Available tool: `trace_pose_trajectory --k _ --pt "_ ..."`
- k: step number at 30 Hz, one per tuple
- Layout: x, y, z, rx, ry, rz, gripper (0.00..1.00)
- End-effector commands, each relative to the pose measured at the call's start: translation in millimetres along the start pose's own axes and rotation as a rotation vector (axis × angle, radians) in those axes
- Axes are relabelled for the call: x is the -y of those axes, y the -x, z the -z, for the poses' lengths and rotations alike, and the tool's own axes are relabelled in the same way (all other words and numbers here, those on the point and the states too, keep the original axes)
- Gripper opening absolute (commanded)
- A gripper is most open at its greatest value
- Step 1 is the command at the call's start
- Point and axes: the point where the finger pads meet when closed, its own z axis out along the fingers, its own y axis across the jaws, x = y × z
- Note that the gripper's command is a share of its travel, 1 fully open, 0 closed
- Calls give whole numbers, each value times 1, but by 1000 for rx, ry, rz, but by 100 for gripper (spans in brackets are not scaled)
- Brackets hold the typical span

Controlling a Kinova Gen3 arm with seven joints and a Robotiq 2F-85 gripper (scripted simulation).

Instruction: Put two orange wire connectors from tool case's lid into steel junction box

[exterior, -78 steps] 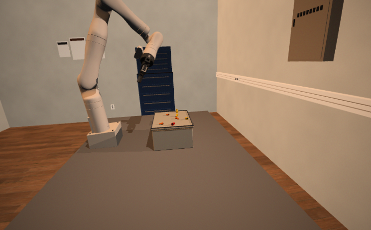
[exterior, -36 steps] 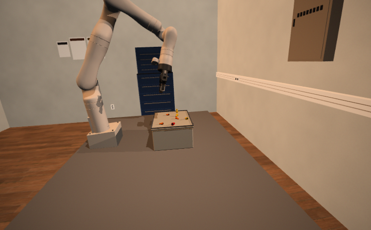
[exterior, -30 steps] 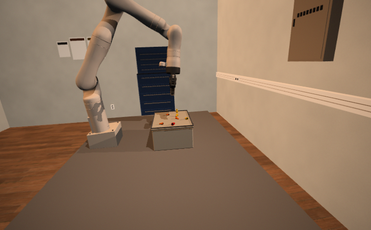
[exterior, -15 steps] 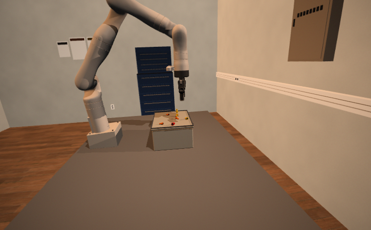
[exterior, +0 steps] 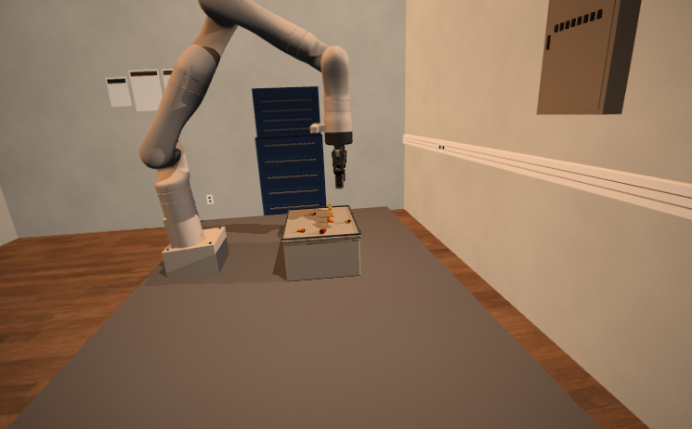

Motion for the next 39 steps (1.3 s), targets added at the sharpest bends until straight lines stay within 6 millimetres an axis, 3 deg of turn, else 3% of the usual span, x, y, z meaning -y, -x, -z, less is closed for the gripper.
trace_pose_trajectory --k 1,32,39 --pt "0 0 1 2 0 0 100" --pt "0 0 1 2 0 1 100" --pt "-25 0 -8 2 -1 52 100"
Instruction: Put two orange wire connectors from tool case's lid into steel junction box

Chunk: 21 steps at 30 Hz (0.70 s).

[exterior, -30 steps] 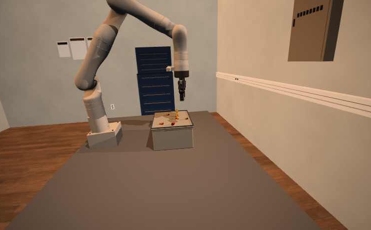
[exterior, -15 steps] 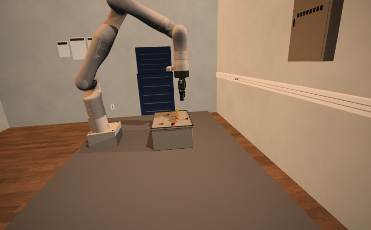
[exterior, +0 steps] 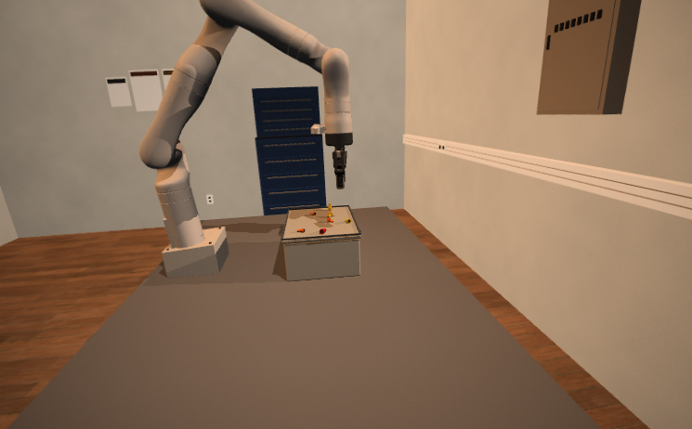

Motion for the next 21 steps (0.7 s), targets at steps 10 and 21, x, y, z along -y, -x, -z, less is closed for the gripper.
trace_pose_trajectory --k 10,21 --pt "-88 -9 -29 -2 0 180 100" --pt "-143 -23 -47 -3 2 294 100"
